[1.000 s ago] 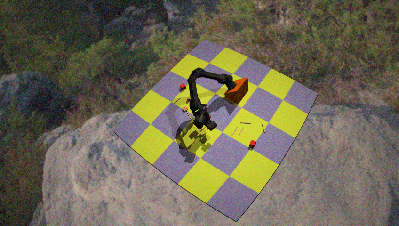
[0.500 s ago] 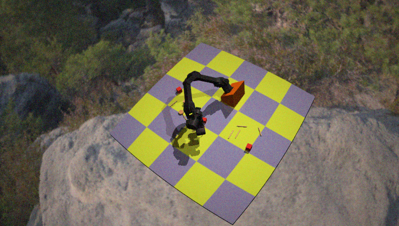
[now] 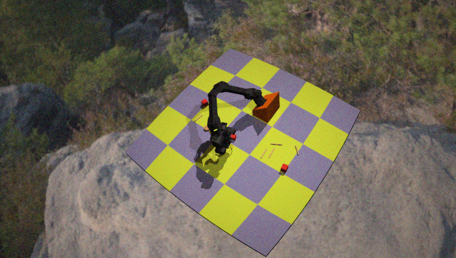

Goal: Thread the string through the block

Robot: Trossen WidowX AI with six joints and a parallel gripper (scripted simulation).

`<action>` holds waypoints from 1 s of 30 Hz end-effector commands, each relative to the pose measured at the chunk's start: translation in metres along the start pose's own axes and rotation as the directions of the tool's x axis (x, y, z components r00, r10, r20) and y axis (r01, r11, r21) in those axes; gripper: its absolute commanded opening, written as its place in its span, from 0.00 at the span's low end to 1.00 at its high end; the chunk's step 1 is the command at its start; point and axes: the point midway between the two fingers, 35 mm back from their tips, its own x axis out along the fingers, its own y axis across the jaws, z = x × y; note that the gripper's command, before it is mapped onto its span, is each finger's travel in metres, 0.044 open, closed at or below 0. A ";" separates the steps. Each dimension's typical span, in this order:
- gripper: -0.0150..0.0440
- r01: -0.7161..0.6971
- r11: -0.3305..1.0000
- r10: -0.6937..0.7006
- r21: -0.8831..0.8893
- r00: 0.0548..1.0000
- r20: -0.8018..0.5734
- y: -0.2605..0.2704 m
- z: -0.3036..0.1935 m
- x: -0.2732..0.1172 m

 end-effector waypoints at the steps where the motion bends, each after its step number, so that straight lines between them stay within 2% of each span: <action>1: 0.25 -0.007 0.991 0.006 0.133 1.000 0.005 0.003 0.006 -0.002; 7: 0.25 -0.008 0.937 0.006 0.350 1.000 0.005 0.005 0.011 -0.002; 14: 0.25 -0.009 0.815 0.007 0.580 1.000 0.006 0.006 0.018 -0.002; 21: 0.25 -0.011 0.637 0.007 0.770 1.000 0.008 0.008 0.025 -0.002; 30: 0.25 -0.012 0.348 0.008 0.937 1.000 0.009 0.010 0.035 -0.001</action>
